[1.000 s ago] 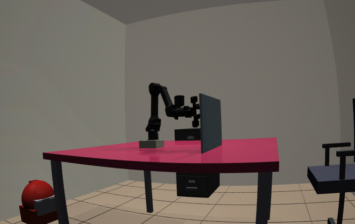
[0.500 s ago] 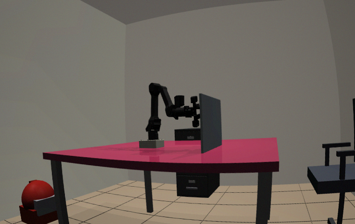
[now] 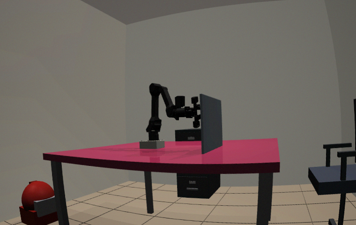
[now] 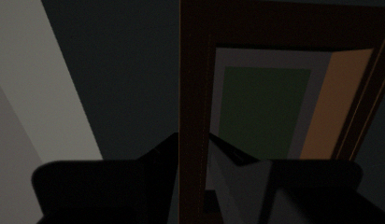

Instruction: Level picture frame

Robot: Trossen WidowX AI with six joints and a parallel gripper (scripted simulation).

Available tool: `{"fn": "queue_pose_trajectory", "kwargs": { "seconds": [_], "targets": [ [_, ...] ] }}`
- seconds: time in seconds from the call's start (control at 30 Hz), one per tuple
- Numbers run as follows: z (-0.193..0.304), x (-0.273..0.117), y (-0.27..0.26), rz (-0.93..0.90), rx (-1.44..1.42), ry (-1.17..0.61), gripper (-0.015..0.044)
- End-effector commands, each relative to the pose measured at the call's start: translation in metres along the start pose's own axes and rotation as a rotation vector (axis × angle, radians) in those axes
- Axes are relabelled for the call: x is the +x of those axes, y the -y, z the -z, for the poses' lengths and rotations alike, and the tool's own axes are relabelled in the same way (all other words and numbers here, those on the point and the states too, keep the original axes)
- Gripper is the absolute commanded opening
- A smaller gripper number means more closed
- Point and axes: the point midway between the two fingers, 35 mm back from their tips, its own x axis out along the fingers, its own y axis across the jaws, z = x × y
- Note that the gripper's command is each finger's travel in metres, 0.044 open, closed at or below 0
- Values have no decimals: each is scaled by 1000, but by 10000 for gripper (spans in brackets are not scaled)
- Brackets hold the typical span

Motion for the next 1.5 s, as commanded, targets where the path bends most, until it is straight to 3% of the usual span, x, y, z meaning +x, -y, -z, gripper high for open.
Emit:
{"fn": "queue_pose_trajectory", "kwargs": {
  "seconds": [0.0,1.47],
  "targets": [
    [1,0,-5,-15,-2,2,0],
    [4,0,-4,-15,-2,2,0]
  ]
}}
